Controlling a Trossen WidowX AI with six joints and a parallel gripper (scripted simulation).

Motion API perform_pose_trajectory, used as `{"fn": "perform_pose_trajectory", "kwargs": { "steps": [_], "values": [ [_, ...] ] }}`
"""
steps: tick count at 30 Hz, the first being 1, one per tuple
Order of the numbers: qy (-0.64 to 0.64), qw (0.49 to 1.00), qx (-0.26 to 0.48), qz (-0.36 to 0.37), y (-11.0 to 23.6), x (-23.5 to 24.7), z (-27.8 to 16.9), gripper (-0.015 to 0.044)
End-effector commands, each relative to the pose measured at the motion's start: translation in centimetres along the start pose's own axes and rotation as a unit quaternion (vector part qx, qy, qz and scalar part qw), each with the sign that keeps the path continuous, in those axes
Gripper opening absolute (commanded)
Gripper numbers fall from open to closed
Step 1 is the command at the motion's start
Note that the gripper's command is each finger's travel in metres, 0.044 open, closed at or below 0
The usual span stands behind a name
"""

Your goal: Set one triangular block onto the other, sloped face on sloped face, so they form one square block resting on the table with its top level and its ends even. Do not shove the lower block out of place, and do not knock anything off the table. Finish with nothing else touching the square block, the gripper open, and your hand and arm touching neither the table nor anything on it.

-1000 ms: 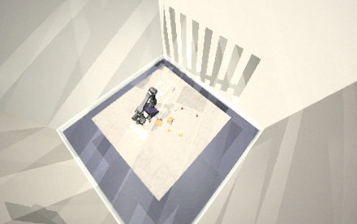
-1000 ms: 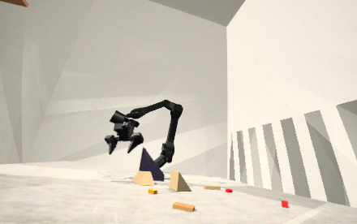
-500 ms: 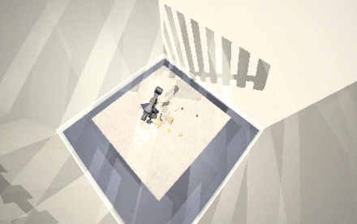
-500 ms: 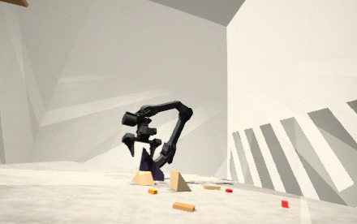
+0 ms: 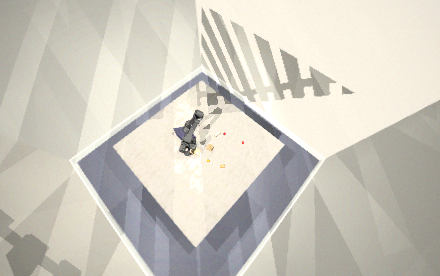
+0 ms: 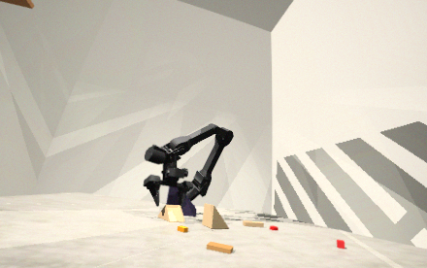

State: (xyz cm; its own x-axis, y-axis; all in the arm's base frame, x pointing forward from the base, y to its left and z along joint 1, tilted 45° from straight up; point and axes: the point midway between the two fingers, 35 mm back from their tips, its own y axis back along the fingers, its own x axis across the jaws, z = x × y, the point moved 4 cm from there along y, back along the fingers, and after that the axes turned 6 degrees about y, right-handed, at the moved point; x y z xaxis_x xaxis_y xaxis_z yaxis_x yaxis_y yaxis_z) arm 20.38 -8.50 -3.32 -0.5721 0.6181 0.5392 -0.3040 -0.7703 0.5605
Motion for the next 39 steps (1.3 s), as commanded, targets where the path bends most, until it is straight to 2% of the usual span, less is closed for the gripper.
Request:
{"fn": "perform_pose_trajectory", "kwargs": {
  "steps": [1,16,22,30,39],
  "values": [
    [-0.004,1.0,-0.005,0.009,-2.7,0.5,-0.3,0.044],
    [-0.004,1.0,-0.006,0.01,-3.2,0.7,-0.2,0.044],
    [-0.003,1.0,-0.003,0.01,-3.2,0.7,-0.3,0.0282],
    [-0.003,1.0,-0.003,0.01,-3.2,0.7,-0.3,0.0229],
    [-0.003,1.0,-0.002,0.008,-1.6,0.2,0.4,0.0]
  ]
}}
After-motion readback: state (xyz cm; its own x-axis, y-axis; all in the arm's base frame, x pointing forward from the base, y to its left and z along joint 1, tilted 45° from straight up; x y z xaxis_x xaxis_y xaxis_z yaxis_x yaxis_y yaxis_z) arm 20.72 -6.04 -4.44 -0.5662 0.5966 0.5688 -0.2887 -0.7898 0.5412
